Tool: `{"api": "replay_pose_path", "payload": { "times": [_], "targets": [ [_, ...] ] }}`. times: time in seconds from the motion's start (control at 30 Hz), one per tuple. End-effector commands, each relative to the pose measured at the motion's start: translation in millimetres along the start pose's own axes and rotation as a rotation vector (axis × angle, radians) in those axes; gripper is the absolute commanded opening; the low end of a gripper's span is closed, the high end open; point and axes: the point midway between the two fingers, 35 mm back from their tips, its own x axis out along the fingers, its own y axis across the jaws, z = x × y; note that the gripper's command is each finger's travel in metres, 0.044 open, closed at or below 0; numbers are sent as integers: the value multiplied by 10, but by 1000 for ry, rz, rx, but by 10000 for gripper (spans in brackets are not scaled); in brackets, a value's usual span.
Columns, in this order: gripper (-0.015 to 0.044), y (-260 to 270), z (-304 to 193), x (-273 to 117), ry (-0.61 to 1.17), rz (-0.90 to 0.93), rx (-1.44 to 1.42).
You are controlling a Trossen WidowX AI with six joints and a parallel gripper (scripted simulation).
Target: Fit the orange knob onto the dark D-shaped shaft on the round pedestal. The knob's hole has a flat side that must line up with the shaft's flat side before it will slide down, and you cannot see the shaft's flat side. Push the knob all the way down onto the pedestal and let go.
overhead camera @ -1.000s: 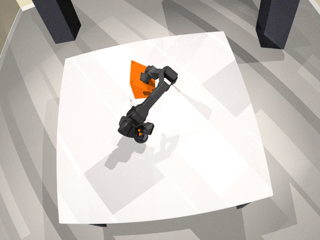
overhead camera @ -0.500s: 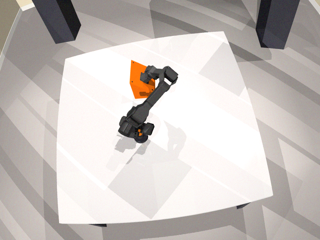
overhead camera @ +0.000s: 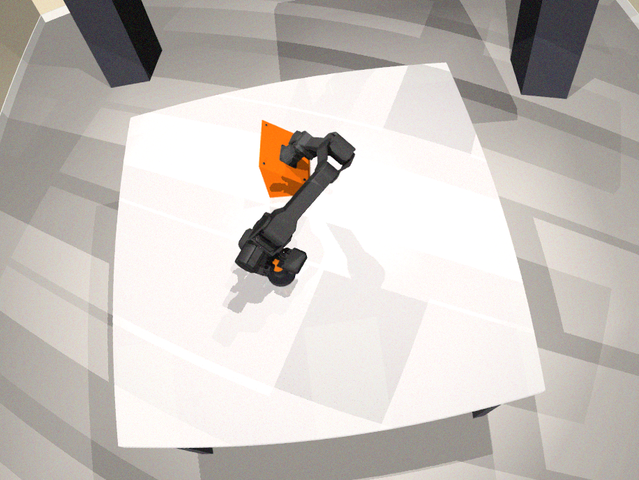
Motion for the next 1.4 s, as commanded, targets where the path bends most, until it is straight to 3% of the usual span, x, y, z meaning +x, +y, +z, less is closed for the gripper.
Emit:
{"api": "replay_pose_path", "payload": {
  "times": [0.0,1.13,1.37],
  "targets": [
    [0,-24,5,-18,-4,0,69],
    [0,-16,-15,-18,-4,0,69],
    [0,-21,-5,-30,-4,1,268]
  ]
}}
